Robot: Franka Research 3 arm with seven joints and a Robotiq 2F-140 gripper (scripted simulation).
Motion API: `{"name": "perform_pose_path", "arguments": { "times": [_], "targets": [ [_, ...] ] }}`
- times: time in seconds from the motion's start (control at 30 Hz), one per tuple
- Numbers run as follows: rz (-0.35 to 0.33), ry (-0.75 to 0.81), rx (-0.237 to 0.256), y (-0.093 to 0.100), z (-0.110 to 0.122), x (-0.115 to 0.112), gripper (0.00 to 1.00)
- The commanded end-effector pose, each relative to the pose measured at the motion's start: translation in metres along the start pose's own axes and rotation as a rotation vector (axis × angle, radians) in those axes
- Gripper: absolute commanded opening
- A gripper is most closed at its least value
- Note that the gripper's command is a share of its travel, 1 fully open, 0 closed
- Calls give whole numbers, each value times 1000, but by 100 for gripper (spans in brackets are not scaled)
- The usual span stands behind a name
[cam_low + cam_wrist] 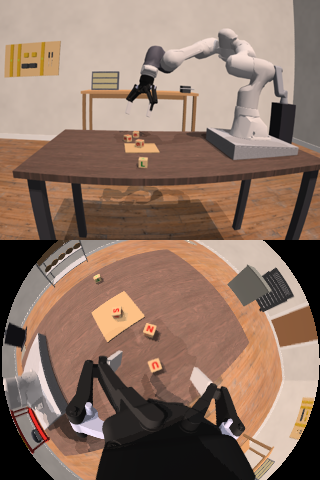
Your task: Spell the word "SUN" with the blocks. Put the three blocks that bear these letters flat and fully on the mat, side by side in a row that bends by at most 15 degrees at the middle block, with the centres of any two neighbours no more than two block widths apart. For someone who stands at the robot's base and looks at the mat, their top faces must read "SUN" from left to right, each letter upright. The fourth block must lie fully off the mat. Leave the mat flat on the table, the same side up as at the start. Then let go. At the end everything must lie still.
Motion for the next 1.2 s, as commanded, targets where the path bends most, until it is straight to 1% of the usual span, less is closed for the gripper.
{"name": "perform_pose_path", "arguments": {
  "times": [0.0, 0.07, 0.1, 0.13, 0.17, 0.2, 0.23, 0.3, 0.4, 0.47, 0.5, 0.57, 0.67, 1.17],
  "targets": [
    [-1, 6, 0, 0, 0, 0, 100],
    [-1, 1, 0, 0, 0, 1, 100],
    [-10, 8, 4, -1, -3, 6, 100],
    [-29, 22, 12, -2, -10, 17, 100],
    [-60, 46, 23, -5, -21, 34, 100],
    [-101, 77, 34, -8, -37, 56, 100],
    [-119, 90, 38, -9, -44, 65, 100],
    [-169, 127, 46, -12, -65, 90, 100],
    [-258, 194, 48, -17, -106, 129, 100],
    [-318, 240, 40, -19, -137, 153, 100],
    [-337, 255, 36, -20, -147, 161, 100],
    [-337, 255, 36, -20, -147, 161, 100],
    [-351, 266, 32, -20, -154, 166, 100],
    [-351, 266, 32, -20, -154, 166, 100]
  ]
}}
Point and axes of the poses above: the point where the finger pads meet when closed, its own y axis back along the fingers, its own z axis across the jaws, x = y × z, the point moved 8 cm from there along y, back along the fingers, and after that the axes turned 2 degrees about -y, right-handed, at the moved point
